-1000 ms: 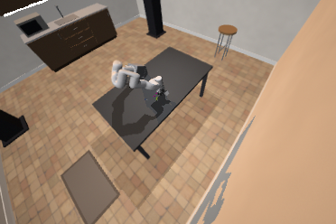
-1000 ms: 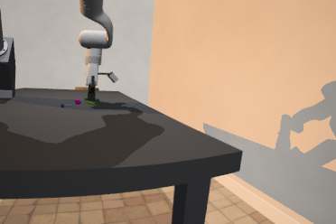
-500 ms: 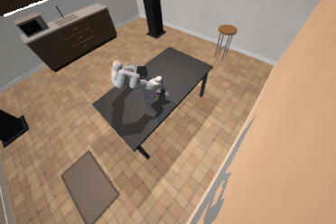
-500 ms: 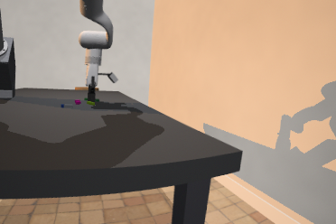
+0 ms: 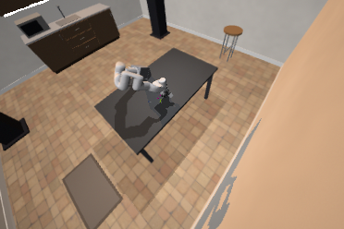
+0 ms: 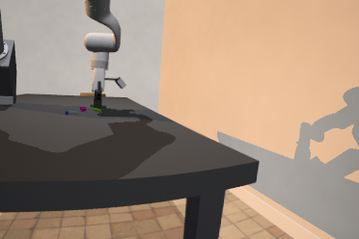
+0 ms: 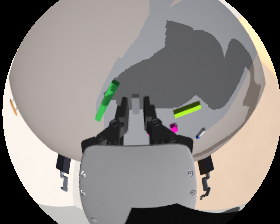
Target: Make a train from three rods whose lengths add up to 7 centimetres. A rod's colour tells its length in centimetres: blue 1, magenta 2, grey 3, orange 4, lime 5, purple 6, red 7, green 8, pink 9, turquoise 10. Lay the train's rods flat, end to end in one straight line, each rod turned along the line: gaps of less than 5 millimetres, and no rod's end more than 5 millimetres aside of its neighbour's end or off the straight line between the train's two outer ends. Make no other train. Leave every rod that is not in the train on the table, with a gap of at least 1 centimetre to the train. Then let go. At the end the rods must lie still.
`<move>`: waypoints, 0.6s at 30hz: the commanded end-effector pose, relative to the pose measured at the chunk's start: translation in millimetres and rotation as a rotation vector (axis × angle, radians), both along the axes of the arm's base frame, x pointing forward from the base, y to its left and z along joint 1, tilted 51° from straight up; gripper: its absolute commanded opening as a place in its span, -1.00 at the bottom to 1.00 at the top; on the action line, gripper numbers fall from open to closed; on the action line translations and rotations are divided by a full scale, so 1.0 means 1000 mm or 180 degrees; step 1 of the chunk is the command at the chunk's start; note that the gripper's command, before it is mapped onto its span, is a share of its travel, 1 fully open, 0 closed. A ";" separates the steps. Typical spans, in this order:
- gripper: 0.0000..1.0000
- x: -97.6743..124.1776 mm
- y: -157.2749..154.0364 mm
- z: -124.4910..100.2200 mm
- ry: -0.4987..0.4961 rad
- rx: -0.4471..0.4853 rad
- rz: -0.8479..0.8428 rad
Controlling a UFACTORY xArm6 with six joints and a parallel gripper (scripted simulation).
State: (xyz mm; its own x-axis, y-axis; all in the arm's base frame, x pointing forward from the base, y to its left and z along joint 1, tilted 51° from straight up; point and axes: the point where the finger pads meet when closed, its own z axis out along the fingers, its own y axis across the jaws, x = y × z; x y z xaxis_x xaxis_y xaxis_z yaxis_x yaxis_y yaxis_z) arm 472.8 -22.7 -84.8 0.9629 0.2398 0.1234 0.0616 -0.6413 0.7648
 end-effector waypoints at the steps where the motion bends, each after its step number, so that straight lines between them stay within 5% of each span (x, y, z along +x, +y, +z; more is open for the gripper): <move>1: -0.51 0.001 0.001 0.001 -0.0006 0.0004 0.0006; 11: -0.51 0.001 0.001 0.001 -0.0006 0.0004 0.0006; 12: -0.92 0.001 0.001 0.001 -0.0006 0.0004 0.0006; 18: -0.92 0.001 0.001 0.001 -0.0006 0.0004 0.0006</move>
State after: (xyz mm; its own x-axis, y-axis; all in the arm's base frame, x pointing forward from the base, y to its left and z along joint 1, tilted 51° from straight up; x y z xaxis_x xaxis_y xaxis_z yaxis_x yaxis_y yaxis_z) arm 472.8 -22.7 -84.8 0.9629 0.2398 0.1235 0.0616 -0.6413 0.7648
